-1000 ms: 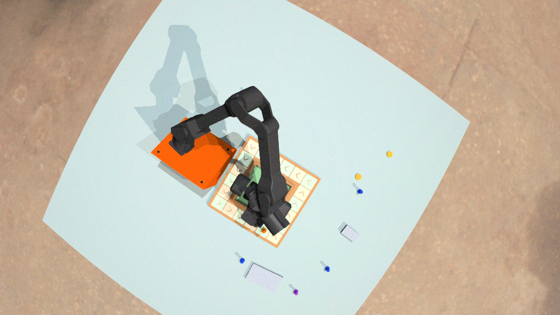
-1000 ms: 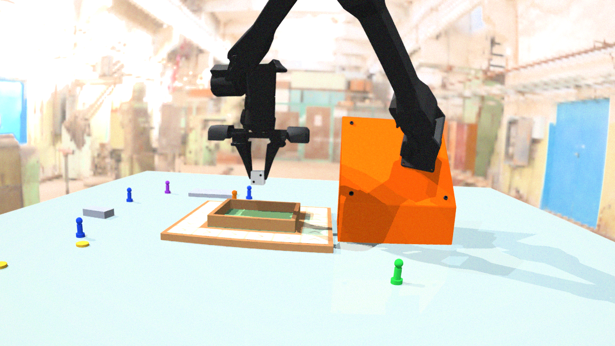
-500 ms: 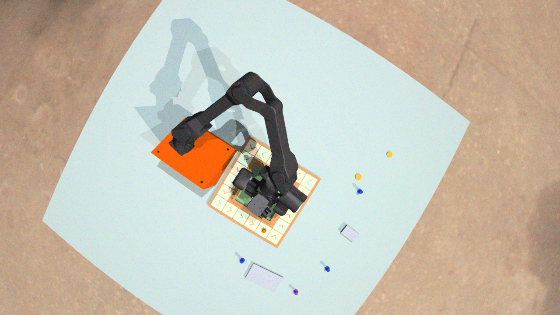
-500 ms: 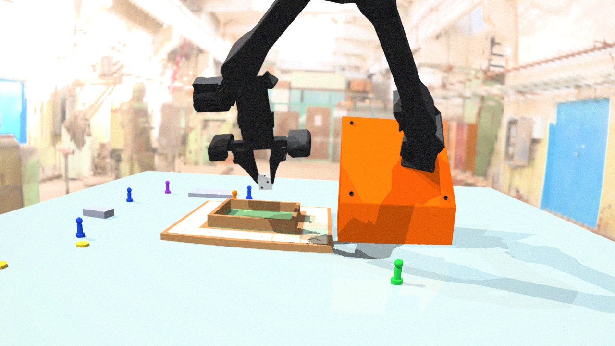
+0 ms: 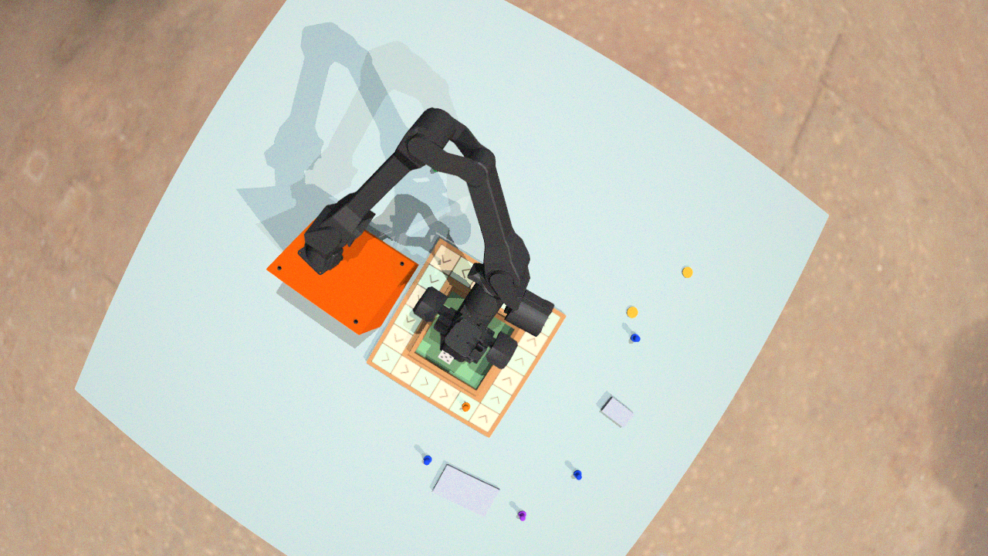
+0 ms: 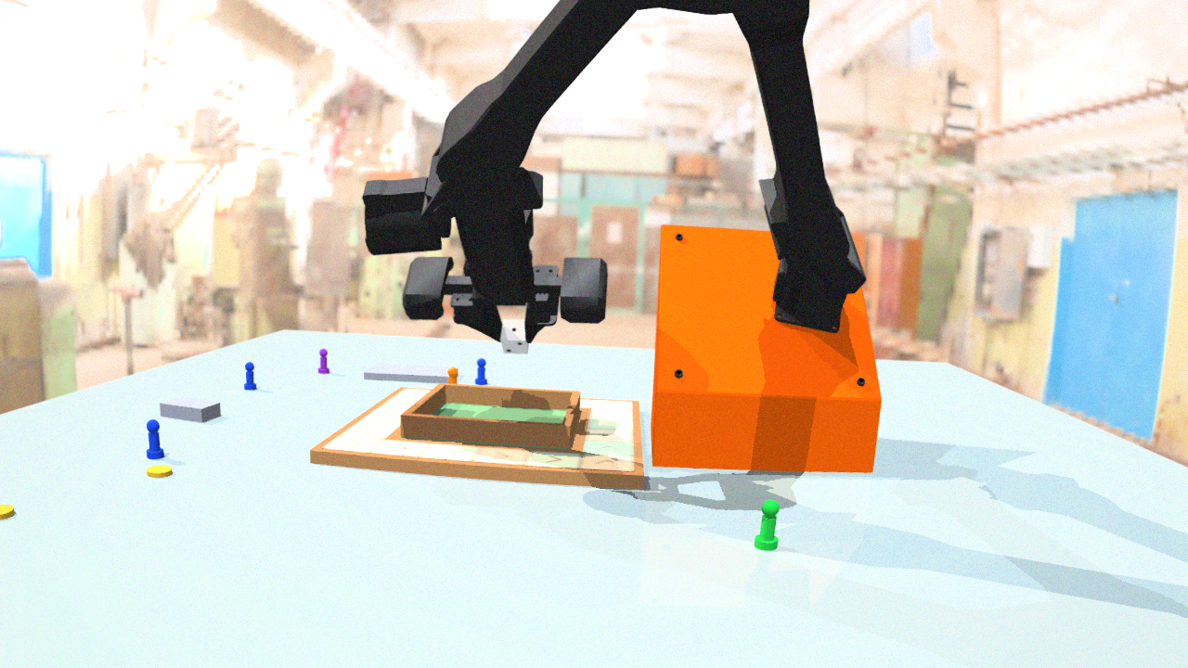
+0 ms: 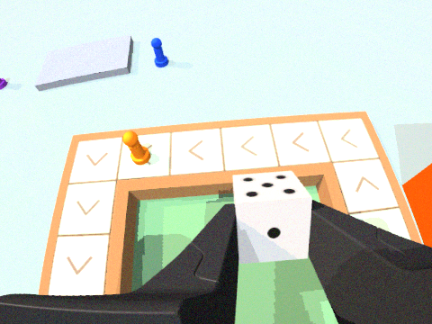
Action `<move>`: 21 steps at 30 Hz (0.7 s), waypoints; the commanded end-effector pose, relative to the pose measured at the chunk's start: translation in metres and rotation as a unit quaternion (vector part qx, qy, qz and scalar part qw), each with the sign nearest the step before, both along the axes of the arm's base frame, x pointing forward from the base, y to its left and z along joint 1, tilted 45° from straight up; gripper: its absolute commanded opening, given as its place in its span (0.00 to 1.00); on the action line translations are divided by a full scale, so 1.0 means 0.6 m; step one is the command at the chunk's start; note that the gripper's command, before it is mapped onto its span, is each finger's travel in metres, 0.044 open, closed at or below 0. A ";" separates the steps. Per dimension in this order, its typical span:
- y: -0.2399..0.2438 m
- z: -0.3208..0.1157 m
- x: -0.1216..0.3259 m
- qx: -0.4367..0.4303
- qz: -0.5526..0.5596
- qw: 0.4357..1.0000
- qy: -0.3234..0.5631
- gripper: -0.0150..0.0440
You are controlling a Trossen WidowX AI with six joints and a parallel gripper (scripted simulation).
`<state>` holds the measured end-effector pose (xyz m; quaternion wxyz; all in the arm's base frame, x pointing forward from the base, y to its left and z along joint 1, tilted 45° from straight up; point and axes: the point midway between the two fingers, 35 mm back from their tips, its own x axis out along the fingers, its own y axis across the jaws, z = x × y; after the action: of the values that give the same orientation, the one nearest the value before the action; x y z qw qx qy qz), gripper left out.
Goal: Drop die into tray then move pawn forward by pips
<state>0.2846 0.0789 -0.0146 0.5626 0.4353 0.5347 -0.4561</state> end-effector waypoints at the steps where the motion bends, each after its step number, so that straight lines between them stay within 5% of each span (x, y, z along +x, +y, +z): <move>1: -0.007 0.067 0.020 -0.004 -0.004 1.000 -0.016 0.25; 21: -0.006 0.069 0.016 -0.002 -0.006 1.000 -0.015 0.25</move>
<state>0.2942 0.0752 0.0267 0.5684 0.4441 0.5232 -0.4539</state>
